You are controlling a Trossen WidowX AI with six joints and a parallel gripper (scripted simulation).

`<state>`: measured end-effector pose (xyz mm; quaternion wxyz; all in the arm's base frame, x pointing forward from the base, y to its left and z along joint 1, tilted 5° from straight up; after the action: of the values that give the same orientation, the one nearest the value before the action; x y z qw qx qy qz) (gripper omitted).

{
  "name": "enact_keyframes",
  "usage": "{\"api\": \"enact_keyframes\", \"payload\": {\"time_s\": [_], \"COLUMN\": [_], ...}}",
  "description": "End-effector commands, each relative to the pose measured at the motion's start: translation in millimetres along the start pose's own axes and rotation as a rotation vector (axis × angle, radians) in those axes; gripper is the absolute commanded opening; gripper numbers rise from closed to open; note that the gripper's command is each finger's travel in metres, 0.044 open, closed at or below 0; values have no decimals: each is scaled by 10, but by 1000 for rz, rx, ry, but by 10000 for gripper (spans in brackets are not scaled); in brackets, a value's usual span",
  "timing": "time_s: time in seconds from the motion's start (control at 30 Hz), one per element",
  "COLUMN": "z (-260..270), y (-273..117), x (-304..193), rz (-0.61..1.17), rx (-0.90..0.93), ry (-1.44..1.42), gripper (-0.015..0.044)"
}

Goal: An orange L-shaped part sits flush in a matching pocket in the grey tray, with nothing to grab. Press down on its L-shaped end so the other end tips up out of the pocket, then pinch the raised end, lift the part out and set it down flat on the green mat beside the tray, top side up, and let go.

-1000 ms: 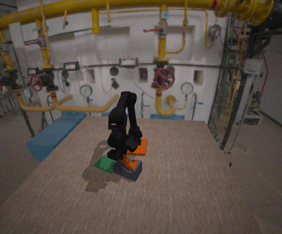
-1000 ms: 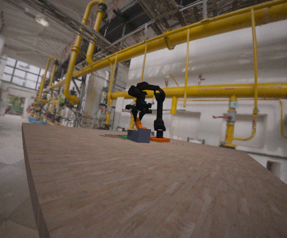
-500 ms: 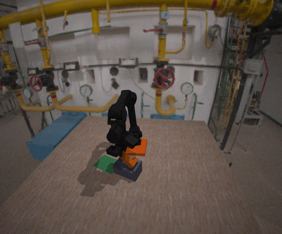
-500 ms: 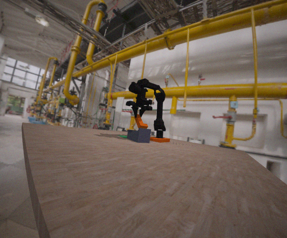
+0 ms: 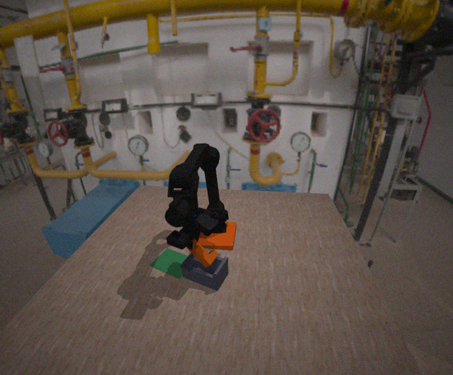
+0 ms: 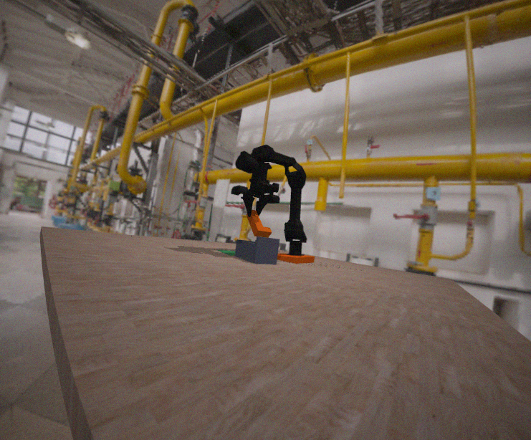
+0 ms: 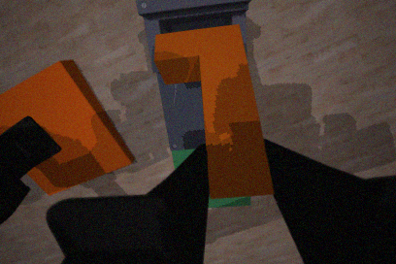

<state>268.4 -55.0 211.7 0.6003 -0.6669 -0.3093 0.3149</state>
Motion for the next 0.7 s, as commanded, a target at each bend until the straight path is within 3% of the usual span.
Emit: {"api": "enact_keyframes", "payload": {"time_s": [0.0,0.67], "z": [-18,-160], "y": [14,21], "x": [-154,-992], "rz": [-3,4], "rx": [3,2], "ry": [2,1], "gripper": [0,0]}}
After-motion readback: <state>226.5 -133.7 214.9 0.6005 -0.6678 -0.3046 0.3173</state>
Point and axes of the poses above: the point midway between the two fingers, 35 mm back from their tips, its own y axis out along the fingers, its own z axis across the jaws, x = y × z, the point moved 3 cm from there along -y, back along the fingers, and after that the axes turned 14 degrees about y, right-handed, at the moved point
